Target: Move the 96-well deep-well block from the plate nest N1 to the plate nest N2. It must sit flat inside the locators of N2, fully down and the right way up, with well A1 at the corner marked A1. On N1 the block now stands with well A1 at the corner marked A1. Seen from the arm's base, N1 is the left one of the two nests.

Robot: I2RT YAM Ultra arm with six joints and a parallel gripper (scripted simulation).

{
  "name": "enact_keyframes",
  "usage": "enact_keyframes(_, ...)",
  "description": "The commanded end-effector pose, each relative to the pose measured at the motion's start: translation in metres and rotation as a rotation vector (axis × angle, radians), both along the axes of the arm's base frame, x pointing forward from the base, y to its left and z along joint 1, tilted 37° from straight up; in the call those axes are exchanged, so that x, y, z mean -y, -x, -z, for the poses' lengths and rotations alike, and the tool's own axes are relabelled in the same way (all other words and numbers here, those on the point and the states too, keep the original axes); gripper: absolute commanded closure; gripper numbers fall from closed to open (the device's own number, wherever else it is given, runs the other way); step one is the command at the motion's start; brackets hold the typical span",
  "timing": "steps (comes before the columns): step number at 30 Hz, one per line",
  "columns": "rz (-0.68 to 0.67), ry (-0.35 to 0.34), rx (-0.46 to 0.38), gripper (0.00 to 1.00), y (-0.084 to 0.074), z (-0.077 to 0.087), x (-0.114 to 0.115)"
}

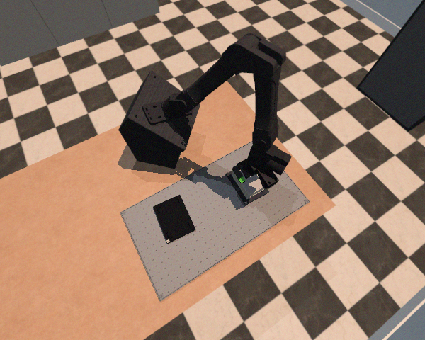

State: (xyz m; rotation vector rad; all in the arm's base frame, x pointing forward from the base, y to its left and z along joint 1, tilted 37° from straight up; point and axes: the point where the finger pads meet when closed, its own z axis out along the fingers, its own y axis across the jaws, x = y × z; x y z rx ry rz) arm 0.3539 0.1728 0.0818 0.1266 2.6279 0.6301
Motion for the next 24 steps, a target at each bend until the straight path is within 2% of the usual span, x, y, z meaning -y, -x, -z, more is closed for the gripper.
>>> enact_keyframes(1,0.009,-0.004,0.024,0.00,-0.006,-0.002,-0.001)
enact_keyframes(24,0.009,-0.004,0.024,0.00,-0.022,0.026,-0.015)
